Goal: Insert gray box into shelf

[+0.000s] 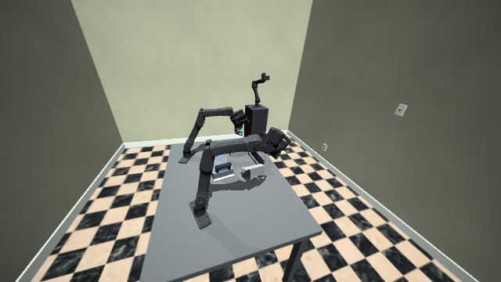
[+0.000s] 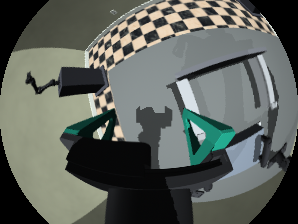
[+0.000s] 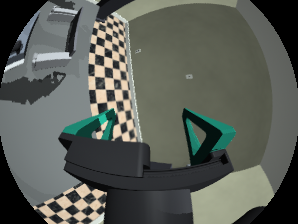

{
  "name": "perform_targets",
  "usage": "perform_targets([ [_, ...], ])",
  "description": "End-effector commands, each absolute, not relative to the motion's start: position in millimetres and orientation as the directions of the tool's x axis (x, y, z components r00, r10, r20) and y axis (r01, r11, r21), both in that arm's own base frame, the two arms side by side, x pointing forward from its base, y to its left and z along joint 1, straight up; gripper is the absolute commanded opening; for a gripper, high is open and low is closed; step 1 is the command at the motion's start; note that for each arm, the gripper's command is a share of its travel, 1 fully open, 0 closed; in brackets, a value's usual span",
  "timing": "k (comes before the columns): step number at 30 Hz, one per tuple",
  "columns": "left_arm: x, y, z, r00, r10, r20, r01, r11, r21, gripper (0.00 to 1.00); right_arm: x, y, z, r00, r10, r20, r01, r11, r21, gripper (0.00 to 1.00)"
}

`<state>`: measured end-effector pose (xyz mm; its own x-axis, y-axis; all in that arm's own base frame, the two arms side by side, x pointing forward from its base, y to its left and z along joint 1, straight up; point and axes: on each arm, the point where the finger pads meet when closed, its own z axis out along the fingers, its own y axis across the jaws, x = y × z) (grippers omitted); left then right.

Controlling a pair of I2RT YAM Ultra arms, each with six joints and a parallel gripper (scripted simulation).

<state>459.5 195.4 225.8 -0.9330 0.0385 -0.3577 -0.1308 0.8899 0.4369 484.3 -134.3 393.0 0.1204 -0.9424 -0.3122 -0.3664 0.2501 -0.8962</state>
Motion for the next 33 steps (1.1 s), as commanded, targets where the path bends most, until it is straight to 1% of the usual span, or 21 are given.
perform_targets([
  [1, 459.7, 195.5, 231.9, -0.927, 0.04, -0.372, -0.138, 0.888, 0.439, 1.0, 483.0, -133.5, 398.9, 0.125, -0.944, -0.304, -0.354, 0.244, -0.903, 1.0],
  [17, 459.7, 195.5, 231.9, -0.927, 0.04, -0.372, -0.138, 0.888, 0.439, 1.0, 483.0, -133.5, 398.9, 0.125, -0.944, -0.304, -0.354, 0.244, -0.903, 1.0],
  [18, 450.7, 182.3, 238.4, -0.927, 0.042, -0.372, -0.131, 0.895, 0.426, 1.0, 489.0, -118.4, 369.2, 0.113, -0.921, -0.373, -0.432, 0.293, -0.853, 1.0],
  [20, 450.1, 179.1, 236.4, -0.925, 0.021, -0.379, -0.149, 0.899, 0.412, 1.0, 481.5, -109.5, 384.2, 0.087, -0.91, -0.406, -0.421, 0.335, -0.843, 1.0],
  [21, 453.8, 177.4, 240.3, -0.912, 0.01, -0.41, -0.172, 0.898, 0.405, 1.0, 480.1, -103.0, 384.1, 0.068, -0.897, -0.437, -0.431, 0.369, -0.824, 1.0],
  [25, 439.7, 157.9, 239.2, -0.908, -0.048, -0.416, -0.213, 0.908, 0.361, 1.0, 483.5, -72.5, 359.1, -0.061, -0.808, -0.586, -0.504, 0.532, -0.68, 1.0],
  [26, 441.1, 154.6, 240.6, -0.896, -0.063, -0.439, -0.235, 0.907, 0.349, 1.0, 484.0, -65.3, 352.4, -0.102, -0.78, -0.617, -0.515, 0.572, -0.639, 1.0],
  [32, 422.7, 127.2, 239.8, -0.878, -0.131, -0.461, -0.29, 0.911, 0.292, 1.0, 477.3, -11.5, 322.6, -0.279, -0.644, -0.712, -0.553, 0.714, -0.429, 1.0],
  [33, 422.7, 127.2, 239.8, -0.878, -0.131, -0.461, -0.29, 0.911, 0.292, 1.0, 477.3, -11.5, 322.6, -0.279, -0.644, -0.712, -0.553, 0.714, -0.429, 1.0],
])
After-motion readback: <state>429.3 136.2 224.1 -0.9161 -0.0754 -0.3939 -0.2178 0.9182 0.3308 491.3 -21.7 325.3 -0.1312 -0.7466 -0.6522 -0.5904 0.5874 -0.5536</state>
